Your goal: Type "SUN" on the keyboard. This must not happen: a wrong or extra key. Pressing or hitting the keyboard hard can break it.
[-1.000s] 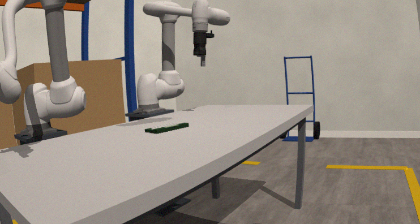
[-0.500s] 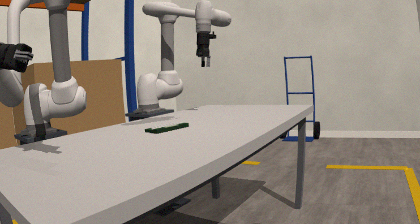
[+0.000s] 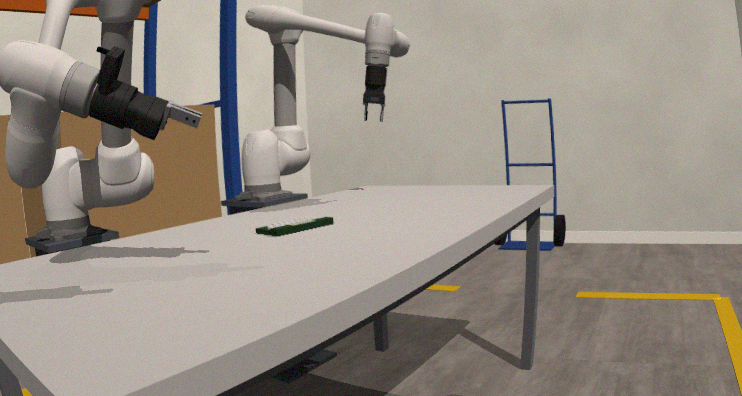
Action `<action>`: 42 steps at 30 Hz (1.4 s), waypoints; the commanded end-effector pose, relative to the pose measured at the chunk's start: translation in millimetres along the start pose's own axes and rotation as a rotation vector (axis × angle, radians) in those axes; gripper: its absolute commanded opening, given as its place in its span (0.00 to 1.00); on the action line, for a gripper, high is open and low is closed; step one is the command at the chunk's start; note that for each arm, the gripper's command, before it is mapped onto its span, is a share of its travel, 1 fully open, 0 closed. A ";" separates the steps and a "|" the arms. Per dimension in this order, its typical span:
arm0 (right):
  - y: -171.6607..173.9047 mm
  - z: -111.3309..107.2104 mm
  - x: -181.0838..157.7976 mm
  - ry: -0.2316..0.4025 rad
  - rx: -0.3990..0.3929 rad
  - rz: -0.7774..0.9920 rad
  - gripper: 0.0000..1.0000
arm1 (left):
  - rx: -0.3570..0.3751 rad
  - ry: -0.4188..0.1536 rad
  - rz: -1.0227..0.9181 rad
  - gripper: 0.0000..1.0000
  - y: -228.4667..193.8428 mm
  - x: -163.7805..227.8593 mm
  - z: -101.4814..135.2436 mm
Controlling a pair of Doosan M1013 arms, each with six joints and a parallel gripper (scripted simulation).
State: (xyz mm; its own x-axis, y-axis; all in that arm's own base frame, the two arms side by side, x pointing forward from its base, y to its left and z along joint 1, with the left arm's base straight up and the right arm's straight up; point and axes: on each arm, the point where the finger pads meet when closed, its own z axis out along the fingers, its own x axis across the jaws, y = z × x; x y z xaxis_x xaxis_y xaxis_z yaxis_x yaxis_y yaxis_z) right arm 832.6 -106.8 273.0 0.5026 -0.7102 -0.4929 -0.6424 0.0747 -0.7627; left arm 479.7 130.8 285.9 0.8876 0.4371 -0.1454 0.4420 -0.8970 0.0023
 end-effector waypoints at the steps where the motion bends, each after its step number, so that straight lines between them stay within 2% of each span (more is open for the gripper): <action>1: 17.1 53.2 -41.9 -0.088 -0.141 -0.225 0.00 | -0.007 -0.024 -0.260 1.00 -69.6 -7.1 2.7; 4: 39.4 90.5 -76.9 -0.174 -0.242 -0.404 0.00 | -0.013 -0.044 -0.432 1.00 -114.3 -19.9 6.2; 6: 39.4 90.5 -76.9 -0.174 -0.242 -0.404 0.00 | -0.013 -0.044 -0.432 1.00 -114.3 -19.9 6.2; 7: 63.6 122.1 -109.7 -0.261 -0.330 -0.569 0.00 | -0.016 -0.055 -0.523 1.00 -142.5 -29.6 8.5; 10: 85.6 145.1 -135.9 -0.338 -0.398 -0.702 0.00 | -0.023 -0.083 -0.740 1.00 -188.6 -52.6 13.5; 17: 162.5 201.0 -211.9 -0.600 -0.580 -1.092 0.00 | -0.036 -0.146 -1.162 1.00 -270.6 -112.7 25.2; 21: 192.4 212.3 -234.6 -0.771 -0.673 -1.307 0.00 | -0.043 -0.189 -1.404 1.00 -307.1 -152.5 32.4; 23: 192.4 212.3 -234.6 -0.771 -0.673 -1.307 0.00 | -0.043 -0.189 -1.404 1.00 -307.1 -152.5 32.4; 24: 207.8 217.1 -245.6 -0.896 -0.731 -1.450 0.00 | -0.045 -0.206 -1.496 1.00 -319.0 -168.3 35.3; 26: 221.2 220.9 -255.0 -0.969 -0.760 -1.523 0.00 | -0.049 -0.241 -1.665 1.00 -338.5 -198.4 40.5; 33: 252.1 230.2 -278.5 -1.355 -0.891 -1.857 0.00 | -0.055 -0.340 -2.075 1.00 -371.3 -274.2 53.6; 34: 253.6 230.9 -280.0 -1.388 -0.900 -1.882 0.00 | -0.056 -0.357 -2.134 1.00 -374.3 -285.3 55.5; 37: 255.3 231.8 -281.8 -1.424 -0.910 -1.906 0.00 | -0.057 -0.409 -2.309 1.00 -381.1 -318.0 61.1; 40: 255.3 231.8 -281.9 -1.425 -0.910 -1.907 0.00 | -0.057 -0.426 -2.362 1.00 -382.4 -327.9 62.8; 42: 255.3 231.8 -281.9 -1.425 -0.910 -1.907 0.00 | -0.057 -0.458 -2.456 1.00 -384.0 -345.3 65.8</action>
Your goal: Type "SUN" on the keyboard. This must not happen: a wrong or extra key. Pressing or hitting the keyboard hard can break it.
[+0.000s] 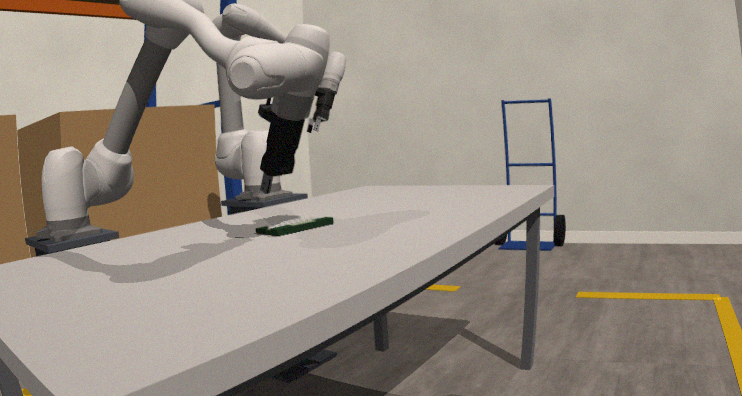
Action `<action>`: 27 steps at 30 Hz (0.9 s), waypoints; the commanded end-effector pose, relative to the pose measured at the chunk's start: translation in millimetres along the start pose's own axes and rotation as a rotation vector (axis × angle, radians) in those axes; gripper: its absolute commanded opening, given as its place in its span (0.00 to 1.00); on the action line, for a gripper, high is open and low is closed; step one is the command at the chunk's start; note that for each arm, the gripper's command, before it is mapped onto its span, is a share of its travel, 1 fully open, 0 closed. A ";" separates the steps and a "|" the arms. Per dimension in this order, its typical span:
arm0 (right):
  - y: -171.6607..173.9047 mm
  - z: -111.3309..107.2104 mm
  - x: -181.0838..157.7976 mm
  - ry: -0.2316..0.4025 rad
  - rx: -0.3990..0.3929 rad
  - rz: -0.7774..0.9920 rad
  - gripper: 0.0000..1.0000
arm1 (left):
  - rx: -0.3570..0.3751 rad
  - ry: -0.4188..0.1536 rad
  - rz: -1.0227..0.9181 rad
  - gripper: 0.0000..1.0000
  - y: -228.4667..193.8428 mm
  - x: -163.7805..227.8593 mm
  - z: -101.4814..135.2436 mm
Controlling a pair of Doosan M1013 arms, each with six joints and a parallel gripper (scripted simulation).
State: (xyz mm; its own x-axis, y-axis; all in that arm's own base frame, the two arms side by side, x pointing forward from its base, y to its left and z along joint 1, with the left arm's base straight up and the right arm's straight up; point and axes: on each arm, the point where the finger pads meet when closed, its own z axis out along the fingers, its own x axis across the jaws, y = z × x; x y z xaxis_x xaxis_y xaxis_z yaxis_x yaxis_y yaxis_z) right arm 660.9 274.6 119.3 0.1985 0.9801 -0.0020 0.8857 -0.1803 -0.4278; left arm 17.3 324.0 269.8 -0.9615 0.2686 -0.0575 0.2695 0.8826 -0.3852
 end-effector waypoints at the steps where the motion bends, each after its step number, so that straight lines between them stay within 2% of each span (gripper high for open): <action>1: -0.2 -0.8 0.2 0.000 -0.002 -0.001 0.00 | 0.010 -0.029 -0.152 1.00 -14.1 26.4 4.2; 10: 3.8 7.4 0.3 0.007 -0.007 0.009 0.00 | 0.031 -0.071 -0.350 1.00 -36.3 52.2 12.8; 15: 8.4 16.9 0.4 0.007 -0.007 0.009 0.00 | 0.033 -0.073 -0.361 1.00 -37.6 53.5 13.3; 27: 27.5 56.4 1.1 0.007 -0.007 0.008 0.00 | 0.033 -0.073 -0.361 1.00 -37.7 53.6 13.4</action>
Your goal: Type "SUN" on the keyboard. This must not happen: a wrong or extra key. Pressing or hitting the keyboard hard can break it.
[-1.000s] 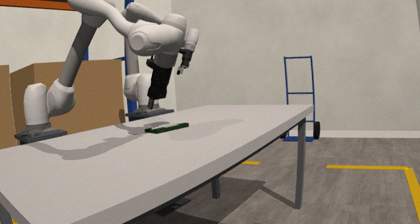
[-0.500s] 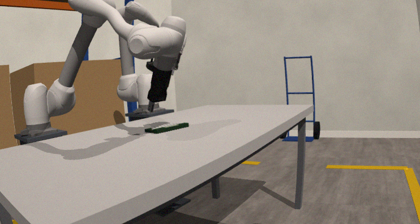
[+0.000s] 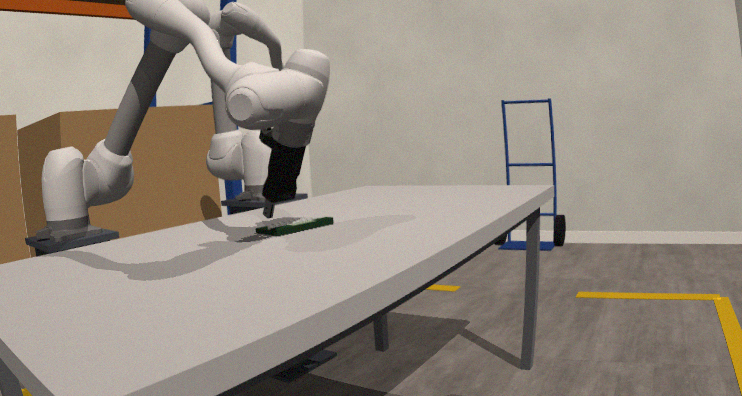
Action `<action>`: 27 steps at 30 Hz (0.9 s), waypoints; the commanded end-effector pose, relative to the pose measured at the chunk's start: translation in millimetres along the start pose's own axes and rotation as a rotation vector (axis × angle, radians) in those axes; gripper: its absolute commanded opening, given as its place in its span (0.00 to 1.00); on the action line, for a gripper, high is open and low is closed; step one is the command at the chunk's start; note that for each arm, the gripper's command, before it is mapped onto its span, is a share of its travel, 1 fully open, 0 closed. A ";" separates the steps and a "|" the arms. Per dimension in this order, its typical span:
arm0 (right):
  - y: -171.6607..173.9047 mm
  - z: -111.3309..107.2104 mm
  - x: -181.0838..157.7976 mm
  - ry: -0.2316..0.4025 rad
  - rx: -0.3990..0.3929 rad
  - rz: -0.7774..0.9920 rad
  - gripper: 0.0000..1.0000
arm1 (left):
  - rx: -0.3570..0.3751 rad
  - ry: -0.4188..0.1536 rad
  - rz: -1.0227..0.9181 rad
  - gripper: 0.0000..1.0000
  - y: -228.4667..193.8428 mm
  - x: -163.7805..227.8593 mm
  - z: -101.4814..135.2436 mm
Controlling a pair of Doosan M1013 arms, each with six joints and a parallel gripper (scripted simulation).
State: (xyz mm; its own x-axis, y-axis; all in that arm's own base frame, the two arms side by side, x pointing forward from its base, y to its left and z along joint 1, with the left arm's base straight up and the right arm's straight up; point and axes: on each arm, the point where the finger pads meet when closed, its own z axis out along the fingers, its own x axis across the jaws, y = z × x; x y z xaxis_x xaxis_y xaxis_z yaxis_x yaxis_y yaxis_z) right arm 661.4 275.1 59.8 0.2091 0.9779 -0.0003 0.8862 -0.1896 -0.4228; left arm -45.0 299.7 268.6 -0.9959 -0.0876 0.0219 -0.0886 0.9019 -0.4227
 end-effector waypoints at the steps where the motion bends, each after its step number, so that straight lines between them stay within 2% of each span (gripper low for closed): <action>1: 2.7 4.8 0.3 0.000 -0.001 -0.001 0.00 | -0.001 0.000 0.000 1.00 0.0 0.1 -0.4; 27: 8.3 16.7 0.4 0.000 -0.001 -0.001 0.00 | -0.001 0.000 0.000 1.00 0.0 0.1 -0.4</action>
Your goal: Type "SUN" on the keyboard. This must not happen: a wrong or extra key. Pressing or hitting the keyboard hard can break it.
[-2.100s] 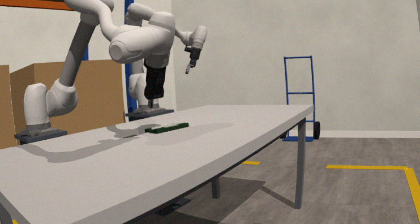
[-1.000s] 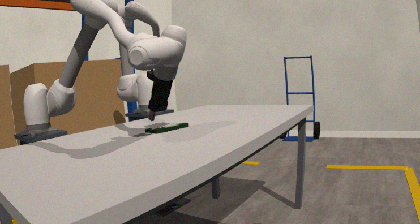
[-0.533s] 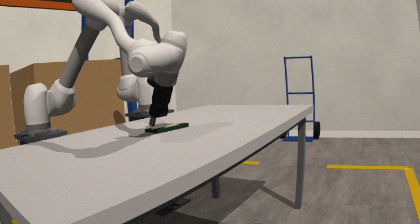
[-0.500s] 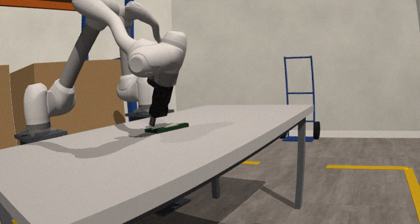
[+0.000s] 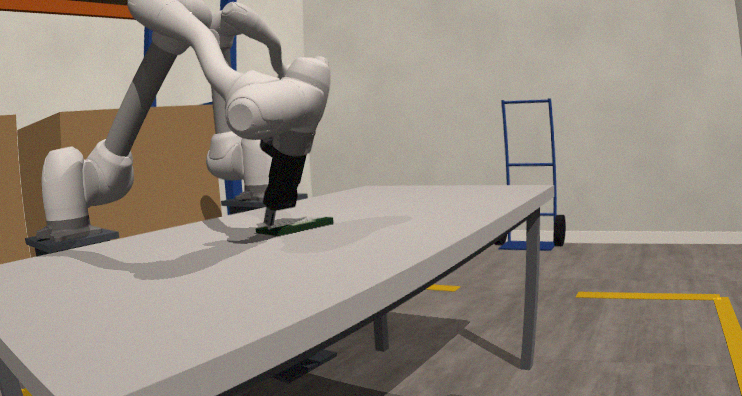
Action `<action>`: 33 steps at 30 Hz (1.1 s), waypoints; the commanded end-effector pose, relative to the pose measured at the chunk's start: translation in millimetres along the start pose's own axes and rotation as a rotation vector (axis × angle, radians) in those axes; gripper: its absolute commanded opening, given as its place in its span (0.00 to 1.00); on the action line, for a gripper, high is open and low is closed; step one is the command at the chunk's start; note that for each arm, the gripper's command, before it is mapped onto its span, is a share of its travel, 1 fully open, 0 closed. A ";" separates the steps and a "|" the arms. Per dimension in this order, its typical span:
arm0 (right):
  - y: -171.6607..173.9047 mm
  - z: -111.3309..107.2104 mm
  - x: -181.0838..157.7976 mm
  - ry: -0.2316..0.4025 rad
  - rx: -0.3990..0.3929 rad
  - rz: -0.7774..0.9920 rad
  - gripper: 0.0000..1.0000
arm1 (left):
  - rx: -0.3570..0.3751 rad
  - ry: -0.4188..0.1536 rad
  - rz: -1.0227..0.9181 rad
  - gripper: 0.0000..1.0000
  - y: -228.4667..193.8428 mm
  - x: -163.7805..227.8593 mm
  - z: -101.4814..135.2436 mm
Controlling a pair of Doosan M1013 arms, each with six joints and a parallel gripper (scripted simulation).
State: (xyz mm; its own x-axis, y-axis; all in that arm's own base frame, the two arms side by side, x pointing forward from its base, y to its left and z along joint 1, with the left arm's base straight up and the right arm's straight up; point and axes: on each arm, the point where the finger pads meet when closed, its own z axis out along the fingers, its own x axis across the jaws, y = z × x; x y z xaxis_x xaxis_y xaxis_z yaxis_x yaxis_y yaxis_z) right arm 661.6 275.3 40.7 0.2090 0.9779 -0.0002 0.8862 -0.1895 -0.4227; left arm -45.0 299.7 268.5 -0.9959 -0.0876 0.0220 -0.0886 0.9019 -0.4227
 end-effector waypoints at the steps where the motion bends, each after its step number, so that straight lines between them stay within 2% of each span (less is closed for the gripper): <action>1: 0.3 -0.2 0.2 0.000 -0.001 0.000 0.00 | -0.001 0.000 0.000 1.00 0.0 0.1 -0.4; 33: 1.7 2.8 0.2 0.000 -0.001 0.000 0.00 | -0.001 0.000 0.000 1.00 0.0 0.1 -0.4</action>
State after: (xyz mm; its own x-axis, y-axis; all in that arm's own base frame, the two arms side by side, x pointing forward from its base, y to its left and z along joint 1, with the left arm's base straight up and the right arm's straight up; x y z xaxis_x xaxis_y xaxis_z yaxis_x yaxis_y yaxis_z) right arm 661.6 275.3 36.8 0.2090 0.9779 -0.0002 0.8862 -0.1895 -0.4227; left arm -45.0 299.7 268.5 -0.9959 -0.0876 0.0220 -0.0886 0.9019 -0.4227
